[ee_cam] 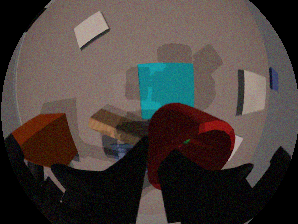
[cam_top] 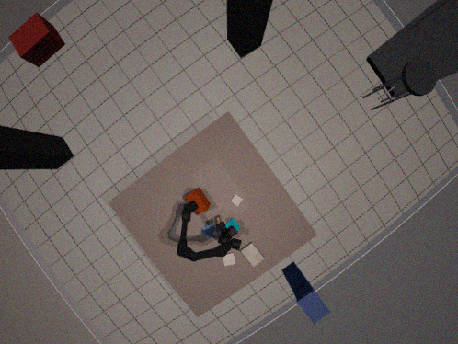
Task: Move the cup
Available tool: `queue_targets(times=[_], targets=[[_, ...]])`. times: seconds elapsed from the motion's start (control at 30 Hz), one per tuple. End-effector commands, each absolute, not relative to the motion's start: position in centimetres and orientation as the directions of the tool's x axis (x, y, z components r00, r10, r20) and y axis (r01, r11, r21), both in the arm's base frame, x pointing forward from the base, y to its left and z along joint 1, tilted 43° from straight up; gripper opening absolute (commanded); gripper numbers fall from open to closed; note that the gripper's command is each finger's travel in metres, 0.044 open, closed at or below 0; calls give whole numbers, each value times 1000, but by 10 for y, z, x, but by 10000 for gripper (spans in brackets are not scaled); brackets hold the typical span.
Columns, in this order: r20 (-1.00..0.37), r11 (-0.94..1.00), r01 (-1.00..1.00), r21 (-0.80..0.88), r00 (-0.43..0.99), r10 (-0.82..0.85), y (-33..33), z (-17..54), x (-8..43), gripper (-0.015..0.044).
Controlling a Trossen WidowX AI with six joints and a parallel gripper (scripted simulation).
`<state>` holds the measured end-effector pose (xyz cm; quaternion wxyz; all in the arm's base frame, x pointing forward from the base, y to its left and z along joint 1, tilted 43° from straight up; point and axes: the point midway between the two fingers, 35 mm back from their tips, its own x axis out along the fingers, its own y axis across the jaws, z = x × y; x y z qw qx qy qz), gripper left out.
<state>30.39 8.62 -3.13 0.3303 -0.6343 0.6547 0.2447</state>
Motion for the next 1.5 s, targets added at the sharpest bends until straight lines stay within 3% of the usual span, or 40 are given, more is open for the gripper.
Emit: queue_targets(times=[0.0, 1.47], targets=[[-744, 81, -992, -94, 16, -668, 91, -37, 305, 0], [-743, 80, -992, -95, 17, -669, 65, -96, 314, 0]])
